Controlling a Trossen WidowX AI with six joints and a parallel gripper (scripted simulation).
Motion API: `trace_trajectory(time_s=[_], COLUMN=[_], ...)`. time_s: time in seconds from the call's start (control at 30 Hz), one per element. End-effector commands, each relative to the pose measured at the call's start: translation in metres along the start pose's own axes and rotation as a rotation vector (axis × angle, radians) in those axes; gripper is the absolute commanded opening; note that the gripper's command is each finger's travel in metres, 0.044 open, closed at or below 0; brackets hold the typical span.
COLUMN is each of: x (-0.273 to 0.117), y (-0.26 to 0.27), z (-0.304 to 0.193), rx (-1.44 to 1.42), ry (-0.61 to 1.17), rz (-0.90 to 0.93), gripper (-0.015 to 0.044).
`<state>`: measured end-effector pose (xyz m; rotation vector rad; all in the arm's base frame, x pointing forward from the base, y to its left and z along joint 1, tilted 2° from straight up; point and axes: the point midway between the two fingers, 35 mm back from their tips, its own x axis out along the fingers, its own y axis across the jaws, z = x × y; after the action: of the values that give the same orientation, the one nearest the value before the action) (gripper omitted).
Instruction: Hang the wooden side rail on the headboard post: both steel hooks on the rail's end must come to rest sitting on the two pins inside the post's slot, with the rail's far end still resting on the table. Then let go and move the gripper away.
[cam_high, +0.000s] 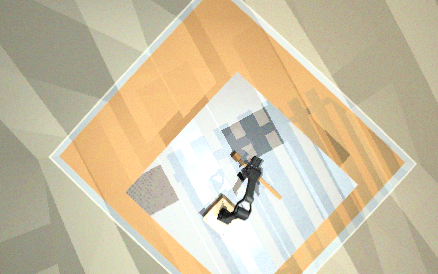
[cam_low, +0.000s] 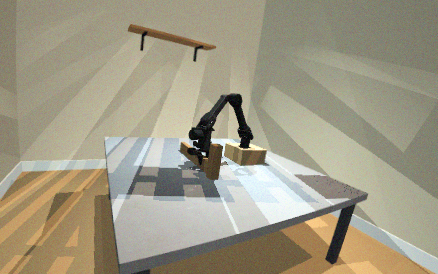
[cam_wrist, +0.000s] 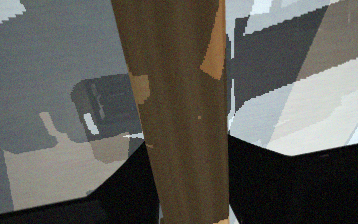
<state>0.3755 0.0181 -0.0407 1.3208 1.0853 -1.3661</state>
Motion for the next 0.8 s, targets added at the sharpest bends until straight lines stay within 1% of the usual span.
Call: trace_trajectory(time_s=[0.0, 0.77], x=[-0.0073, -0.0112], y=[0.0034, 0.0034], z=[-0.0007, -0.0007], rx=[0.013, 0.013], ry=[0.005, 0.005], rz=[0.016, 0.016], gripper=[0.0, 0.0])
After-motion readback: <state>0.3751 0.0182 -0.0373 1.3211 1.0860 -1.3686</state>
